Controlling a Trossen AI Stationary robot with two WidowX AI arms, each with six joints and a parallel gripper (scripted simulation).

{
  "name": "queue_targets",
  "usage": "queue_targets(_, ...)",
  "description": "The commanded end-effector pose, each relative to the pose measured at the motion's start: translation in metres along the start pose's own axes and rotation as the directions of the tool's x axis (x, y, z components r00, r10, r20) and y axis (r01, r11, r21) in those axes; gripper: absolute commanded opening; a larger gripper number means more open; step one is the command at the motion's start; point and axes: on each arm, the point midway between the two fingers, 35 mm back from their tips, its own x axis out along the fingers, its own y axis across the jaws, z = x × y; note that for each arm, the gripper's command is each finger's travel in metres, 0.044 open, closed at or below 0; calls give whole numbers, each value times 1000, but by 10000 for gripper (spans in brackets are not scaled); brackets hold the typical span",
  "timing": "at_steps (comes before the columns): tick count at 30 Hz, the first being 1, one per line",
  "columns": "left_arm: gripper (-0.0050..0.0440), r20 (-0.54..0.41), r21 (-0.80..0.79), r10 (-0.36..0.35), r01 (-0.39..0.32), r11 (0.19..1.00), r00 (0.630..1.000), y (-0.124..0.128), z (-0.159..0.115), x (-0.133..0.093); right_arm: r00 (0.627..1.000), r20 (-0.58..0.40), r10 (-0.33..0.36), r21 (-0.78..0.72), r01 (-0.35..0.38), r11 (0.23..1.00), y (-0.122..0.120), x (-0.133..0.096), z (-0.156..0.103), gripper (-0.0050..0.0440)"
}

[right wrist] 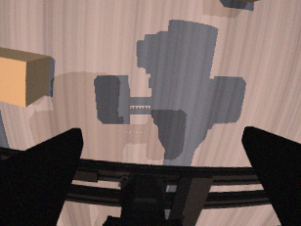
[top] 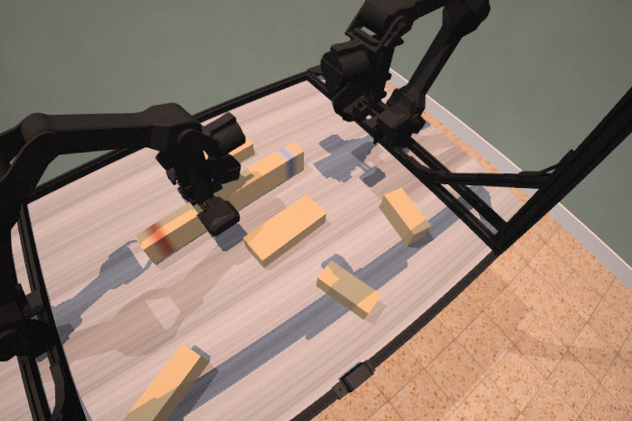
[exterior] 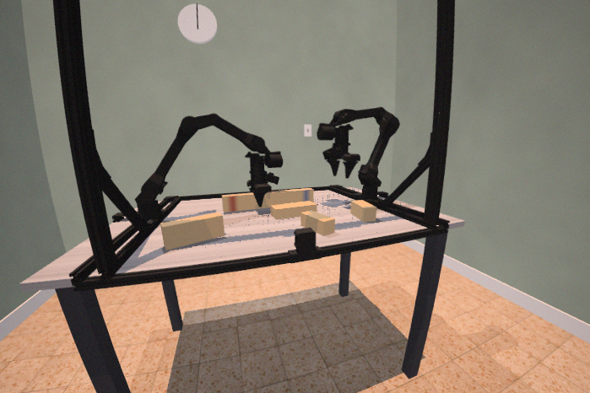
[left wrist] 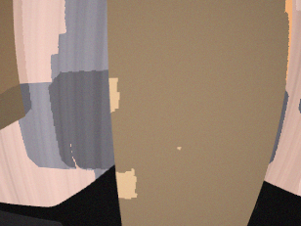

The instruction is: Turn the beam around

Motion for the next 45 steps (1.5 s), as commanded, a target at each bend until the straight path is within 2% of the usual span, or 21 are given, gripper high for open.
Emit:
queue_targets(1, 96, 3, -5, -1, 1, 1000, 1000, 0, 1, 1, 1000, -2, 0, -3, 0, 1000, 0, 0, 0, 440)
queue_targets(9, 288, 3, -5, -1, 1, 1000, 1000, 0, 1, 1, 1000, -2, 0, -3, 0, 1000, 0, 0, 0, 440)
queue_targets(11, 288, 3, -5, -1, 1, 1000, 1000, 0, 1, 1, 1000, -2, 0, -3, 0, 1000, 0, 0, 0, 440)
queue_targets(13, 336, 3, -5, -1, 1, 1000, 1000, -1, 1, 10, 1000, -2, 0, -3, 0, 1000, 0, 0, 0, 440)
queue_targets(17, 432, 3, -5, -1, 1, 1000, 1000, -1, 1, 10, 1000, -2, 0, -3, 0, 1000, 0, 0, 0, 440)
queue_targets(18, 440, 3, -5, -1, 1, 1000, 1000, -1, 1, 10, 1000, -2, 0, -3, 0, 1000, 0, 0, 0, 440)
queue_targets(28, 440, 3, -5, -1, 1, 1000, 1000, -1, 2, -3, 1000, -2, 0, -3, 0, 1000, 0, 0, 0, 440)
queue_targets(36, 440, 3, -5, -1, 1, 1000, 1000, -1, -2, -29, 1000, -2, 0, -3, 0, 1000, 0, 0, 0, 440)
queue_targets(45, 440, 3, -5, -1, 1, 1000, 1000, -1, -1, -47, 1000, -2, 0, -3, 0, 1000, 0, 0, 0, 440)
